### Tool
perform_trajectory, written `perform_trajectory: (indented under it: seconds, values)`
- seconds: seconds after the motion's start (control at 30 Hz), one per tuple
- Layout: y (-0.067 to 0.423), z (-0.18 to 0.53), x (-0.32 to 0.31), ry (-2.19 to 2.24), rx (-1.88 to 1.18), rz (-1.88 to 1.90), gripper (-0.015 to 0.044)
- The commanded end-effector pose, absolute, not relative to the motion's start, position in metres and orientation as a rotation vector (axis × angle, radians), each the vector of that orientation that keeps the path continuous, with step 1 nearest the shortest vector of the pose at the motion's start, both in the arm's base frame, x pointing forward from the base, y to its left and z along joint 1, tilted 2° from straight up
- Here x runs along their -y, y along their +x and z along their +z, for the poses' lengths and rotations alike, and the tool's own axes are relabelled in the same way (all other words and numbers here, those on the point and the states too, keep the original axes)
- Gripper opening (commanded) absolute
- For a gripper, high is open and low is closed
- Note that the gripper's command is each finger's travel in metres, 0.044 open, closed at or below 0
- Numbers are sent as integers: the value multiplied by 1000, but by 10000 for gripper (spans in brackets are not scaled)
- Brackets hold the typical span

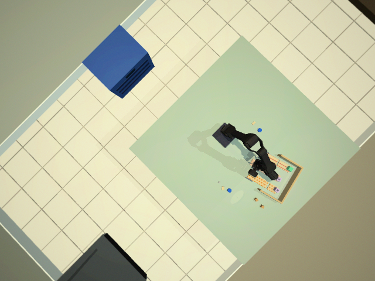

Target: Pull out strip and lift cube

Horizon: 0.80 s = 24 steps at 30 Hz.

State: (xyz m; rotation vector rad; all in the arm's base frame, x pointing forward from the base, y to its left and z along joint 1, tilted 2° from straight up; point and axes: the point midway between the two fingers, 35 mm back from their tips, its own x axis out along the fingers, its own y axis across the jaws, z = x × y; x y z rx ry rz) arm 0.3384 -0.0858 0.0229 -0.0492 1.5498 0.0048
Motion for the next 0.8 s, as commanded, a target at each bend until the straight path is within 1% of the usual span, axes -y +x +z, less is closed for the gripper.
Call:
perform_trajectory:
  seconds: [0.0, 0.77]
  values:
    - [325, 18, 86, -45, -1572, 10, 0]
    - [291, 17, 88, -45, -1575, 9, 0]
